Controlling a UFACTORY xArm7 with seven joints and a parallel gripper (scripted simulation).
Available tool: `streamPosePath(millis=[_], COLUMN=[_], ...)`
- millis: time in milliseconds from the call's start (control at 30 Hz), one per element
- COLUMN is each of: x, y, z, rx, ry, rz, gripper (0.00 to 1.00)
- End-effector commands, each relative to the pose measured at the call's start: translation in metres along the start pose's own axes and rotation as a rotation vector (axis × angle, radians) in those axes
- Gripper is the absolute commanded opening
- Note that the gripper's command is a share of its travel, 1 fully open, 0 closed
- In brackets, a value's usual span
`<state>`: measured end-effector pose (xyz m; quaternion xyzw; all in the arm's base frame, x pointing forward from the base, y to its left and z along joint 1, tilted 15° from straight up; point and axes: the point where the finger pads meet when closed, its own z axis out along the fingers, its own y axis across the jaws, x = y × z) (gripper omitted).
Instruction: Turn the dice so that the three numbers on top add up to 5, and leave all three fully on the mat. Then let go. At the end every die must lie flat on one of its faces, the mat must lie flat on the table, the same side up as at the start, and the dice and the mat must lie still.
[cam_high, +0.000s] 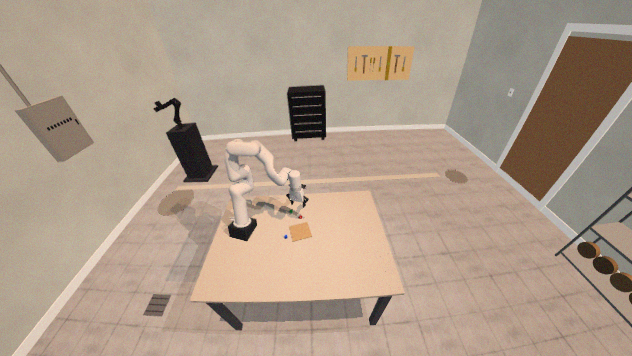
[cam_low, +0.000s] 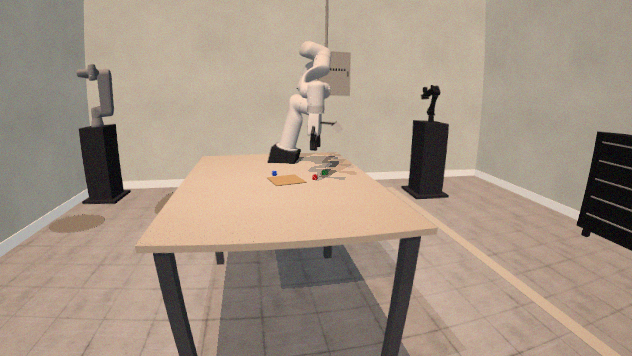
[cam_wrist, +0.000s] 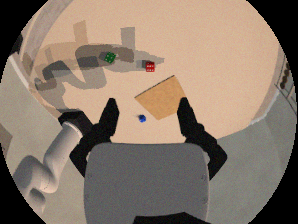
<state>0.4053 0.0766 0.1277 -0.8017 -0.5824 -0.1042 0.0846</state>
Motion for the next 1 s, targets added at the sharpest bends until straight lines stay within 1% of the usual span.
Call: streamPosePath(millis=[0, 300, 367, 467, 500, 567, 600, 967], x=[0.0, 0.0, 0.0, 0.004, 0.006, 0.007, 0.007, 0.007], y=[0.002, 0.002, 0.003, 0.004, 0.003, 0.003, 0.003, 0.003], z=[-0.001, 0.0, 0.01, 0.04, 0.047, 0.051, 0.051, 0.051], rx=[-0.003, -0.003, -0.003, -0.002, -0.002, -0.002, -0.002, -0.002], ry=[0.0, 0.0, -0.003, -0.004, -0.003, -0.001, -0.001, -0.001], rz=[0.003, 0.003, 0.004, 0.004, 0.003, 0.003, 0.003, 0.003], gripper=[1.0, 1.0, 1.0, 1.0, 1.0, 1.0, 0.36, 0.36])
